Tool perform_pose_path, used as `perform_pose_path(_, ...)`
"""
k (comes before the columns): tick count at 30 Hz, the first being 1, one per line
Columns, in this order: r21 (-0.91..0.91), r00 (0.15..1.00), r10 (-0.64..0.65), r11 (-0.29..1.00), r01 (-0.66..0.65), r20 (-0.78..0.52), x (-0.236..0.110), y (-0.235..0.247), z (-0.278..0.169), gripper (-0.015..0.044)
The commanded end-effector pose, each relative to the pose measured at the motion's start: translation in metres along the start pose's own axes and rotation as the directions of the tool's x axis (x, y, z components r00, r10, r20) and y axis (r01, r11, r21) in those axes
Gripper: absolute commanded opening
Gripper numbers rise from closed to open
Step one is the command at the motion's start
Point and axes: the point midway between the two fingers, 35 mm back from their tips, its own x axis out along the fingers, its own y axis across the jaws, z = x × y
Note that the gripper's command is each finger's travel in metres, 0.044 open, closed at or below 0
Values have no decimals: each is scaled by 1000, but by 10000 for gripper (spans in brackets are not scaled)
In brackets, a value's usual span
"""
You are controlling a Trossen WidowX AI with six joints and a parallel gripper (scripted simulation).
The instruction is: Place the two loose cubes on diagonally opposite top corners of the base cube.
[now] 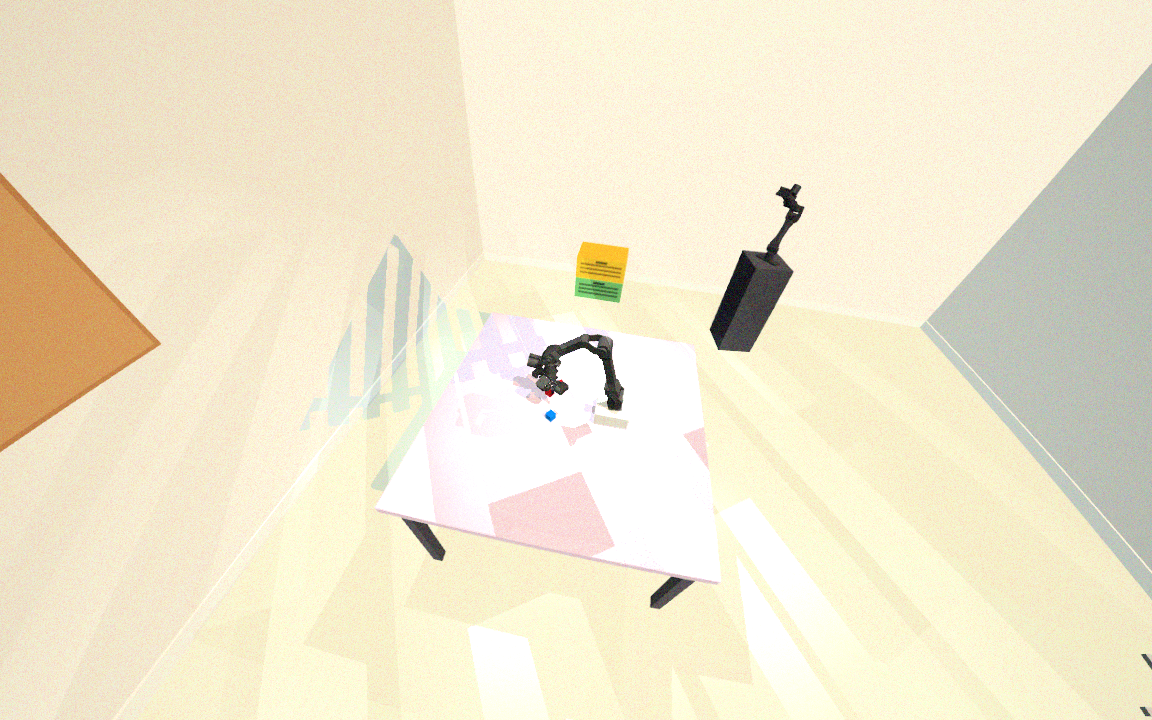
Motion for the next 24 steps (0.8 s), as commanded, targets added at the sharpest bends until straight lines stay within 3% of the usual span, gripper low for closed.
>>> perform_pose_path(1,-4,1000,-7,1000,7,5,-10,-2,1,105)
perform_pose_path(24,-7,1000,9,1000,-9,5,-44,4,1,105)
